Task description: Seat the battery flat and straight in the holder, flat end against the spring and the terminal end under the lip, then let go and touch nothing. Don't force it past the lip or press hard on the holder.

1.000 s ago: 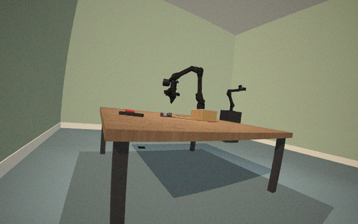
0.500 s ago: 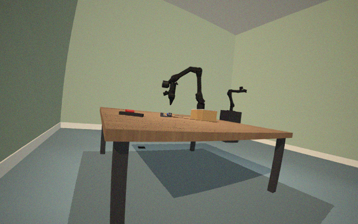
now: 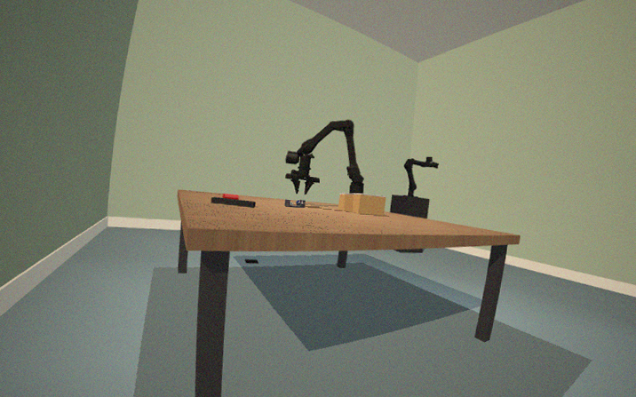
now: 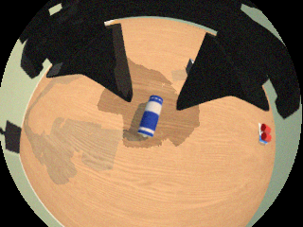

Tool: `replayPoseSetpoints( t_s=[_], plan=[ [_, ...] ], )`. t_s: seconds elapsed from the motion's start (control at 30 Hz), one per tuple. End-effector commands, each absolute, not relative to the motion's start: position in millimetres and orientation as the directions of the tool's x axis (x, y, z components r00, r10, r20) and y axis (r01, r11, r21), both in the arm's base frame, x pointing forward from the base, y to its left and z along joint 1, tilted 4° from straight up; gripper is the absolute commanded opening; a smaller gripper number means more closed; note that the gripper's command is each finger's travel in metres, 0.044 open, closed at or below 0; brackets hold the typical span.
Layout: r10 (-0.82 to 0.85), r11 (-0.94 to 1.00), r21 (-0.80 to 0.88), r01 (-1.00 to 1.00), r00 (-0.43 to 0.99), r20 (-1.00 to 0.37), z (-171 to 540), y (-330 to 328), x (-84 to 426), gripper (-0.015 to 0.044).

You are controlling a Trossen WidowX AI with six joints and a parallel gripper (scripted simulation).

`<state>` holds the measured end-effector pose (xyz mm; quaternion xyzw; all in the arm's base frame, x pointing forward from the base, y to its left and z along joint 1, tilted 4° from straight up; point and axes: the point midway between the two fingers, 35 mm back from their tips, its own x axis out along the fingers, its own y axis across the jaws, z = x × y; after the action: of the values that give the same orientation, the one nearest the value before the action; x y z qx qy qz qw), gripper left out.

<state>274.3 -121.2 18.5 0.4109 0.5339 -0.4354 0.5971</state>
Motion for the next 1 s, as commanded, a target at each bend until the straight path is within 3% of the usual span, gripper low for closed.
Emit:
replayPoseSetpoints(
  t_s=[0.0,0.97],
  plan=[
    [-0.076,0.179,0.027,0.983,0.041,-0.996,10.9,-121.9,272.2,0.0247],
    [-0.076,0.18,0.026,0.983,0.04,-0.996,-27.3,-125.0,274.3,0.0247]
  ],
)
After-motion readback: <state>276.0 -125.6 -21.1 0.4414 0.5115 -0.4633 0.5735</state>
